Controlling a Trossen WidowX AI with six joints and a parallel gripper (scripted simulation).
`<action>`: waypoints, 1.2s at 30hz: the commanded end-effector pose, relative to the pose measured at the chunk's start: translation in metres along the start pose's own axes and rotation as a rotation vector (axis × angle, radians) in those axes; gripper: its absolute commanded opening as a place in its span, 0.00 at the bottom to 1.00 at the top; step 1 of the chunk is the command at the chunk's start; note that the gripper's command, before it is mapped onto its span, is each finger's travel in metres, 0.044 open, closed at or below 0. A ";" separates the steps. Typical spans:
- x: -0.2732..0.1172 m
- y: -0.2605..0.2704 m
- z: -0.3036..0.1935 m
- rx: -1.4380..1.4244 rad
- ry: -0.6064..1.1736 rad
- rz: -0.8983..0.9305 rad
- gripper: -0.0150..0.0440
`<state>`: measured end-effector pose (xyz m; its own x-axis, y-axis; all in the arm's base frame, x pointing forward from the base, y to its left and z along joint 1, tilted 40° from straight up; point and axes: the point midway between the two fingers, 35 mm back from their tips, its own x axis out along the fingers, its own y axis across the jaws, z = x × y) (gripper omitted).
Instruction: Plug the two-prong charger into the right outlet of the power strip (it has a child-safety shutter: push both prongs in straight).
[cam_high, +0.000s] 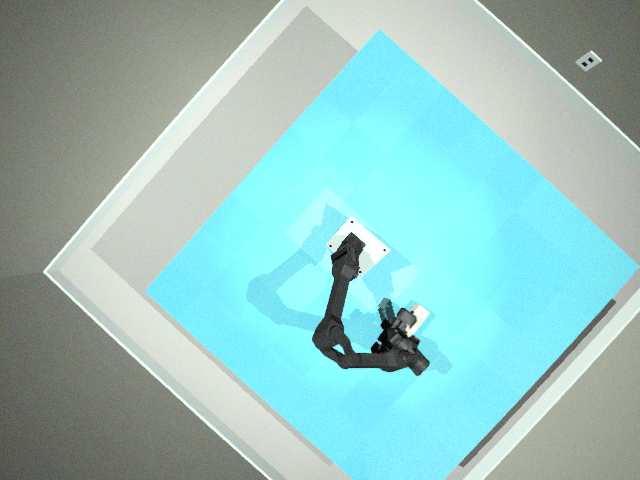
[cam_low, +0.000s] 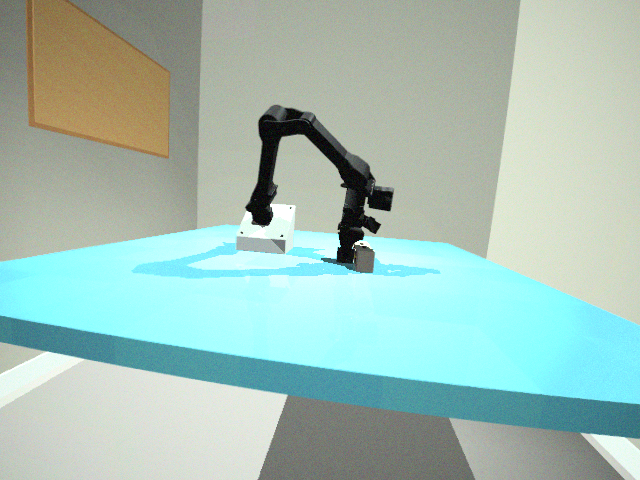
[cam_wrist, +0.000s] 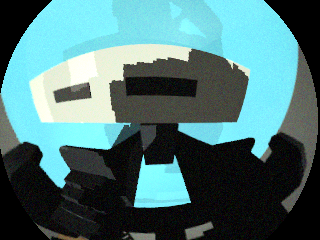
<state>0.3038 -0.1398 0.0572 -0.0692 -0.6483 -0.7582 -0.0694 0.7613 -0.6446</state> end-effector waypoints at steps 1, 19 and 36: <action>-0.002 -0.002 0.009 0.024 -0.022 -0.001 0.25; -0.002 -0.002 0.016 0.024 -0.022 -0.001 0.25; -0.001 -0.002 0.014 0.024 -0.022 -0.001 0.25</action>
<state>0.3099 -0.1398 0.0567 -0.0750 -0.6482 -0.7578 -0.0700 0.7615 -0.6444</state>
